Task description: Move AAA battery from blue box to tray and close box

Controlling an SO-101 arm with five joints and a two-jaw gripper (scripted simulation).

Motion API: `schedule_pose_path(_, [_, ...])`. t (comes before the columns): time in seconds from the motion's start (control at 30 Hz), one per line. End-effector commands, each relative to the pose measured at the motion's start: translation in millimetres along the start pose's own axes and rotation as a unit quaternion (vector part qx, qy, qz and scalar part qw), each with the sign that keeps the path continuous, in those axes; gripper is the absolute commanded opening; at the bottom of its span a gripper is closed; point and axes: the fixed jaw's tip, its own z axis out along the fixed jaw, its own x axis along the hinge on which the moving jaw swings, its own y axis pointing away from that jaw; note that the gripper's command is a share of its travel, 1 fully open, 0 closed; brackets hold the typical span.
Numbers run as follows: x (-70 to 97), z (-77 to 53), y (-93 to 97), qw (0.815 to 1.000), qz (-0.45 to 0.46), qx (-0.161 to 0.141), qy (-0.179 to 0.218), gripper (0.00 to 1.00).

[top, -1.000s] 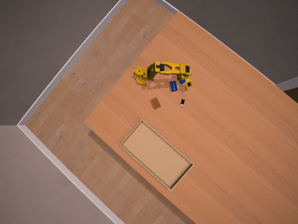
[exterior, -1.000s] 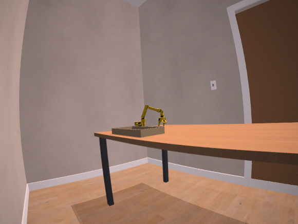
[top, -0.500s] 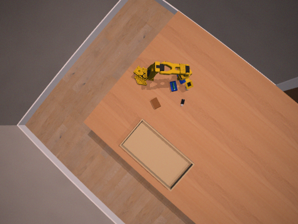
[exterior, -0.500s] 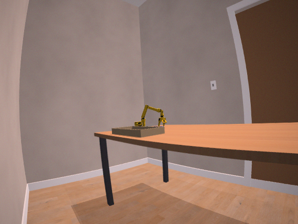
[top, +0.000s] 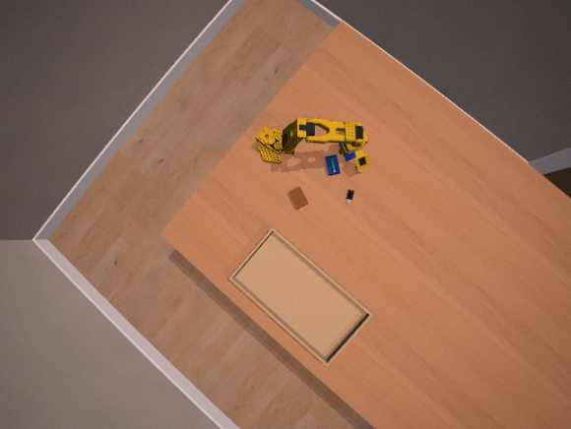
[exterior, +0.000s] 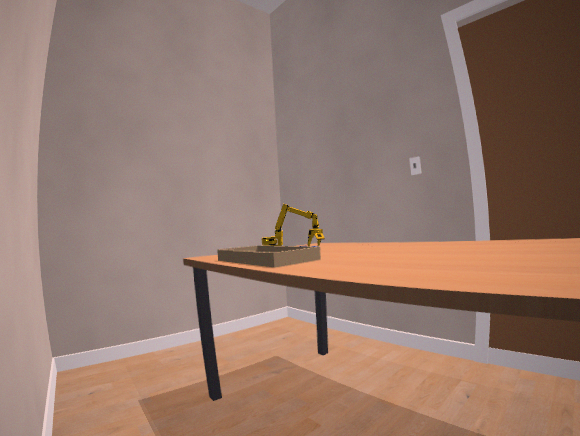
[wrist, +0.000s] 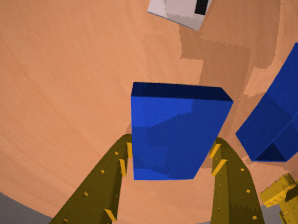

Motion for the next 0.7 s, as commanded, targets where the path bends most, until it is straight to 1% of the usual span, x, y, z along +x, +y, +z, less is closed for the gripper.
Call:
schedule_pose_path(0.0, [1.0, -3.9, 3.9, 1.0, 0.0, -0.013, -0.005, 0.28])
schedule_pose_path(0.5, [1.0, -4.1, 3.9, 1.0, 0.0, -0.013, -0.005, 0.29])
schedule_pose_path(0.67, [0.9, -6.4, 4.2, 1.0, 0.0, -0.013, -0.005, 0.29])
